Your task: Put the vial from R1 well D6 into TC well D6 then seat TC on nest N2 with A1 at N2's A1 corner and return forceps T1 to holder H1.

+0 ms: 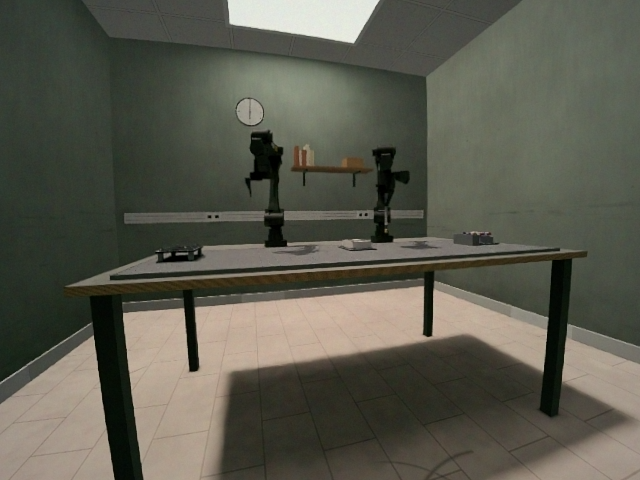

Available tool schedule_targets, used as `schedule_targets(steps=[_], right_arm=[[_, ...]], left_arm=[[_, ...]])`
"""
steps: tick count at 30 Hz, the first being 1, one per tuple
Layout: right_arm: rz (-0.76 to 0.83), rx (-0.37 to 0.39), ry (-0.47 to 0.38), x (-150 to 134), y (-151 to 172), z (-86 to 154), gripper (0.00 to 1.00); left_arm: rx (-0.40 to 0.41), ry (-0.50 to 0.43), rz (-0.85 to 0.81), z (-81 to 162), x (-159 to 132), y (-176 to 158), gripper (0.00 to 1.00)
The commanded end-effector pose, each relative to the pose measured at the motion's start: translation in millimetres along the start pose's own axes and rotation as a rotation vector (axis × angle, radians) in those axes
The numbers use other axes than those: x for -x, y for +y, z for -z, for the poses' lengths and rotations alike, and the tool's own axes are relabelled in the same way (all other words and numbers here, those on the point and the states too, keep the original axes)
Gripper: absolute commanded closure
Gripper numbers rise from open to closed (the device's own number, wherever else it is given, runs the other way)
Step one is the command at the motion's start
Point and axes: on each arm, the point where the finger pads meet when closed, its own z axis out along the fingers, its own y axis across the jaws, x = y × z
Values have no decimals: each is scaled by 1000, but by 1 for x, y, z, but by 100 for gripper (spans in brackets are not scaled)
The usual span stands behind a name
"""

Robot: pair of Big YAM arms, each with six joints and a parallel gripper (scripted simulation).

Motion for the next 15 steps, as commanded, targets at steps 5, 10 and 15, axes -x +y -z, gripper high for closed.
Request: schedule_targets(steps=[5,10,15], right_arm=[[-9,-9,-33,7,-2,12,0],[-9,-9,-33,7,-2,12,0],[-9,-9,-33,7,-2,12,0]], left_arm=[[-24,-11,12,15,-8,-25,91],[-6,-5,15,6,-12,-22,91],[-27,-11,12,15,-18,-34,91]])
